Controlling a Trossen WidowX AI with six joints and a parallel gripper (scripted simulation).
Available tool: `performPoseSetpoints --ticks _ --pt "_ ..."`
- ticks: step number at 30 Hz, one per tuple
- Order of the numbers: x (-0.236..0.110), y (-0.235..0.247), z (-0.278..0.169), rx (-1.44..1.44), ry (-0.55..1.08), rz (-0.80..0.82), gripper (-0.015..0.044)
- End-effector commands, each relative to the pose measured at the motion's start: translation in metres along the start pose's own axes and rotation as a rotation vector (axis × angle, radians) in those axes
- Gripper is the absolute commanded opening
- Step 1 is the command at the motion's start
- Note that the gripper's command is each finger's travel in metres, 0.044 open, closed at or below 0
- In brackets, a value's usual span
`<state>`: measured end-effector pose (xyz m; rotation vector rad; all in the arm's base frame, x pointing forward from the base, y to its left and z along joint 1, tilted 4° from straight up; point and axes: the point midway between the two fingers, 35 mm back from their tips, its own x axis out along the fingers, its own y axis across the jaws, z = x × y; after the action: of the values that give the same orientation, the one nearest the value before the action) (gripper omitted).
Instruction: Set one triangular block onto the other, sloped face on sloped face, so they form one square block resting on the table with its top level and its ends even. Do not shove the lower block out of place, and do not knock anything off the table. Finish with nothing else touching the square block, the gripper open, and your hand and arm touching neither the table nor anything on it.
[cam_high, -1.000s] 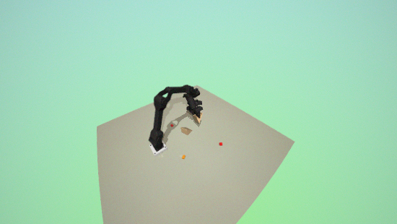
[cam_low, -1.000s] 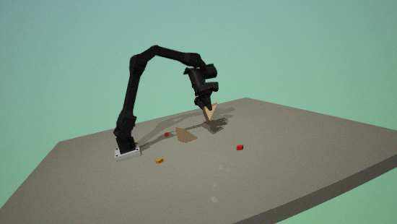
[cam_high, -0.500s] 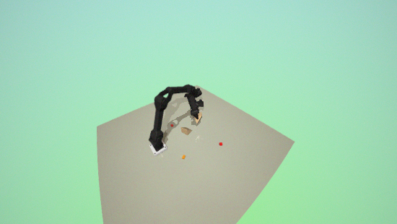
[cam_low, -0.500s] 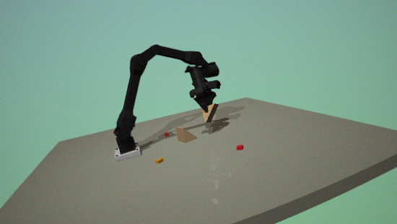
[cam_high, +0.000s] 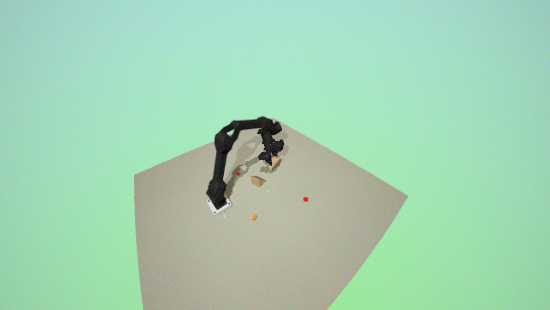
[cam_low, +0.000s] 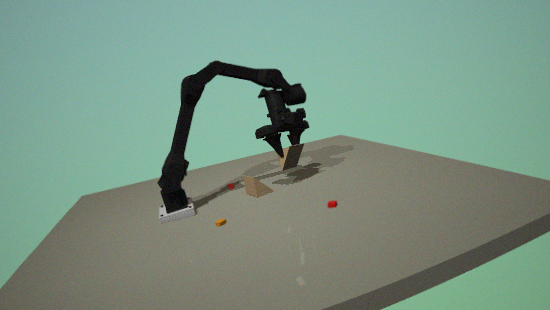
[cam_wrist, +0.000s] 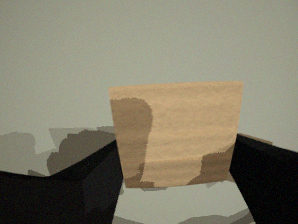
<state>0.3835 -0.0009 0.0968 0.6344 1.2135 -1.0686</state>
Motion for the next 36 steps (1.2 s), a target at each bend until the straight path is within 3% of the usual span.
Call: performPoseSetpoints --ticks 1,36 --pt "-0.0019 0.0008 0.0014 0.16 0.026 0.009 0.0" --pt "-0.0093 0.001 0.0082 1.355 0.234 -0.072 0.0"
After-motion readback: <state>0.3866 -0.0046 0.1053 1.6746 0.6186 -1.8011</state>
